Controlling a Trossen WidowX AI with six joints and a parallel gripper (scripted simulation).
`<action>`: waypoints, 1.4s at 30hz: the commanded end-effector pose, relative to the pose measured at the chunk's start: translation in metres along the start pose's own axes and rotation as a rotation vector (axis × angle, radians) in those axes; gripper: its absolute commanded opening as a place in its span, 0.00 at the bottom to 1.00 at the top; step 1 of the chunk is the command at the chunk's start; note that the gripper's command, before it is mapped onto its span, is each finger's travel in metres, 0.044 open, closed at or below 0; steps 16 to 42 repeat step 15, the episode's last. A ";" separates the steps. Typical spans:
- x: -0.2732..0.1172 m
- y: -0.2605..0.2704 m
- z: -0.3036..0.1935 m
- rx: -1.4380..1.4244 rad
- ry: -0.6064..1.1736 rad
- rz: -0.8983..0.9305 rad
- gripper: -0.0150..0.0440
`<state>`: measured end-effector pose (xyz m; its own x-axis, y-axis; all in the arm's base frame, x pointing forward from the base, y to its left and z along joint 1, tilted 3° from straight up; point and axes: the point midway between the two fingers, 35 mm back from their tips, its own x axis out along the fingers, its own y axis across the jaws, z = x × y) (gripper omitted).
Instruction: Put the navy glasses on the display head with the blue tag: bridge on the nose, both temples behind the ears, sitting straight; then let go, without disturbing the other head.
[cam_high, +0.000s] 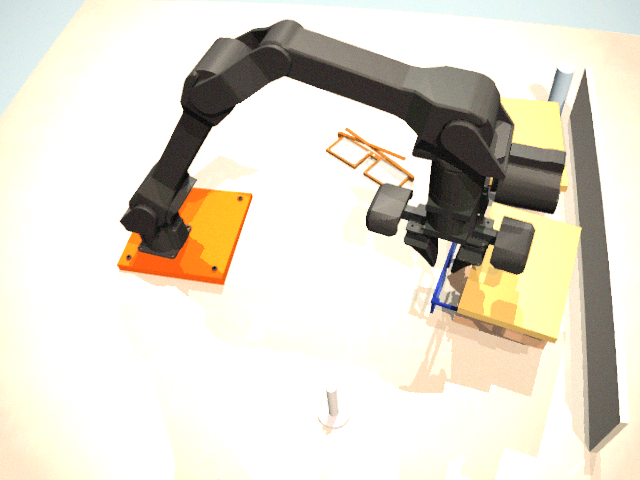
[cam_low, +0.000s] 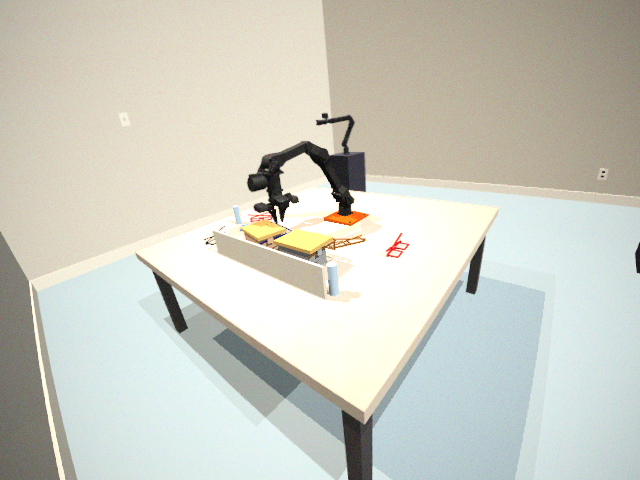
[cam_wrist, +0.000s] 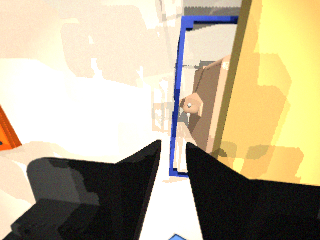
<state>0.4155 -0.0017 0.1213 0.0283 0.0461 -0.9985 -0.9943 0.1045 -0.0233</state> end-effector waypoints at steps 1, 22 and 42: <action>-0.002 0.011 -0.001 -0.006 0.004 0.012 0.44; -0.016 0.056 -0.001 -0.006 0.004 0.016 0.44; -0.016 0.056 -0.001 -0.006 0.004 0.016 0.44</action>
